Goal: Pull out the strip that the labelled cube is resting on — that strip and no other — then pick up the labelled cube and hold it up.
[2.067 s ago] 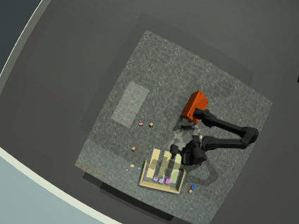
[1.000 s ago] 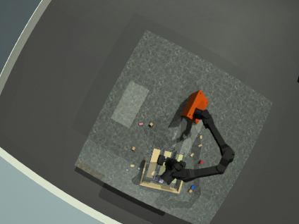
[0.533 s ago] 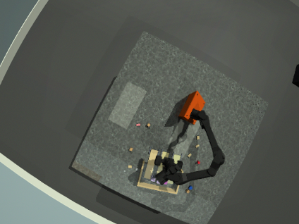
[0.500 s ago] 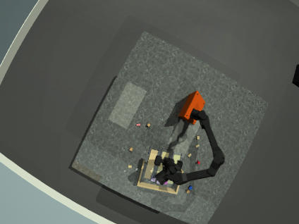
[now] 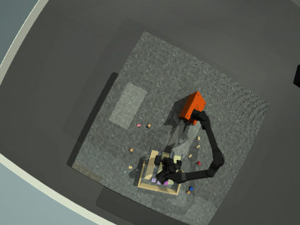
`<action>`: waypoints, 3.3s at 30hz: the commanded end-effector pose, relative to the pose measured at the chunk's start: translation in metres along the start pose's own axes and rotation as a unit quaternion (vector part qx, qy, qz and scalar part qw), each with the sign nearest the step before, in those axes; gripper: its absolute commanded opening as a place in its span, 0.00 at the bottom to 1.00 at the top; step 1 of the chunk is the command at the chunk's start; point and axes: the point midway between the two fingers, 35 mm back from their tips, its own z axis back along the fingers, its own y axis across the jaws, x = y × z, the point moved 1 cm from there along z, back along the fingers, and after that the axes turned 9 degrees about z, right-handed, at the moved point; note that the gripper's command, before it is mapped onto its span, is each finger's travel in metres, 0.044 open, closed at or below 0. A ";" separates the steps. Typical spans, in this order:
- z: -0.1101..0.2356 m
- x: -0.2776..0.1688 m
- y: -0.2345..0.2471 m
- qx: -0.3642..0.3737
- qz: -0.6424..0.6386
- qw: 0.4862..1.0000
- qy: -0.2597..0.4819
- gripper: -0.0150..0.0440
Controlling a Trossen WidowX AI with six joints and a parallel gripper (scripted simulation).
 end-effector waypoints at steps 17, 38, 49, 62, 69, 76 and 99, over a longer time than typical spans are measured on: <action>-0.035 -0.002 0.003 0.005 -0.003 1.000 0.001 0.25; -0.043 -0.002 0.003 0.006 -0.003 1.000 0.001 0.25; -0.044 -0.002 0.003 0.006 -0.003 1.000 0.001 0.25; -0.044 -0.002 0.003 0.006 -0.003 1.000 0.001 0.25; -0.045 -0.002 0.003 0.006 -0.003 1.000 0.001 0.25; -0.046 -0.002 0.003 0.006 -0.003 1.000 0.001 0.25; -0.047 -0.018 0.004 0.006 -0.004 1.000 0.002 0.25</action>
